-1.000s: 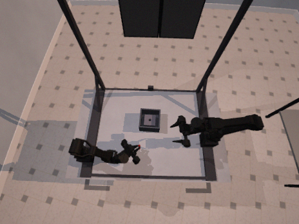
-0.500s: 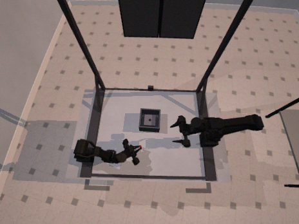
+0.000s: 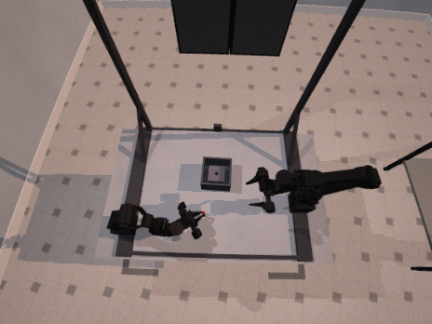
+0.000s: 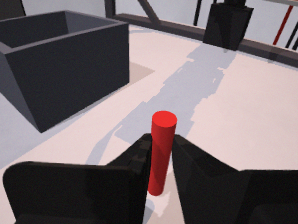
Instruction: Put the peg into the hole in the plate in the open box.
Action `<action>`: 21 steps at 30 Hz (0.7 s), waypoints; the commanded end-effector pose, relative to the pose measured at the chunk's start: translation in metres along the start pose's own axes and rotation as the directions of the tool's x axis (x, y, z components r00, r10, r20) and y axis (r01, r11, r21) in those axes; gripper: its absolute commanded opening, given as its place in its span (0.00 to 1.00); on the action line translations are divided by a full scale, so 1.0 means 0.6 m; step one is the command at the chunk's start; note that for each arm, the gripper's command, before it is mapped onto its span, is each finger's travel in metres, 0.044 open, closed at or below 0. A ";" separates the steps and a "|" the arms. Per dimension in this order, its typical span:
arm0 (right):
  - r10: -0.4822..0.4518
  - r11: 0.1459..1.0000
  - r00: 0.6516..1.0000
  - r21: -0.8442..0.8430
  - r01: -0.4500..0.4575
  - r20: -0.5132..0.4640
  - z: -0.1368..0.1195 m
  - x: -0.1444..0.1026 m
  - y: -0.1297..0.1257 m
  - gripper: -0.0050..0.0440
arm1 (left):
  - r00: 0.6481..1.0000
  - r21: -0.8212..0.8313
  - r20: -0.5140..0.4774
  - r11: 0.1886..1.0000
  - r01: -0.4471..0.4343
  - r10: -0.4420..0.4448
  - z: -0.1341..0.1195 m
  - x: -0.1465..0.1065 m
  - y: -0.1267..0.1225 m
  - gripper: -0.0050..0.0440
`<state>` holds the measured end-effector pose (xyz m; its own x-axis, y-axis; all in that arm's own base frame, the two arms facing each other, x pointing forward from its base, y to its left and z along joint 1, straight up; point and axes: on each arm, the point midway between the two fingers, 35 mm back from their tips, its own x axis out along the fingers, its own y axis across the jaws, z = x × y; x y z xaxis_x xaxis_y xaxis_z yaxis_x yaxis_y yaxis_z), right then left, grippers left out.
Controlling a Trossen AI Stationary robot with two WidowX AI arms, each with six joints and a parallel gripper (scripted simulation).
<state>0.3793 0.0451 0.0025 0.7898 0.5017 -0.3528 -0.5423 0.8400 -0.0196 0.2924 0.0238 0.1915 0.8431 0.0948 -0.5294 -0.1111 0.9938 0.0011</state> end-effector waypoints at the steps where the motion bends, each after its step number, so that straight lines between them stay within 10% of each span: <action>1: -0.007 1.000 1.000 -0.012 0.008 0.019 0.009 0.005 -0.005 0.15 | 1.000 -0.003 0.016 1.000 -0.001 0.001 0.008 -0.004 0.001 1.00; 21: -0.007 1.000 1.000 -0.012 0.007 0.021 -0.006 0.009 -0.004 0.15 | 1.000 -0.003 0.016 1.000 -0.001 0.001 0.008 -0.004 0.001 1.00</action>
<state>0.3807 0.0452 -0.0076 0.7936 0.5019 -0.3440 -0.5422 0.8399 -0.0255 0.2924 0.0238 0.1915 0.8431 0.0948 -0.5294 -0.1111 0.9938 0.0011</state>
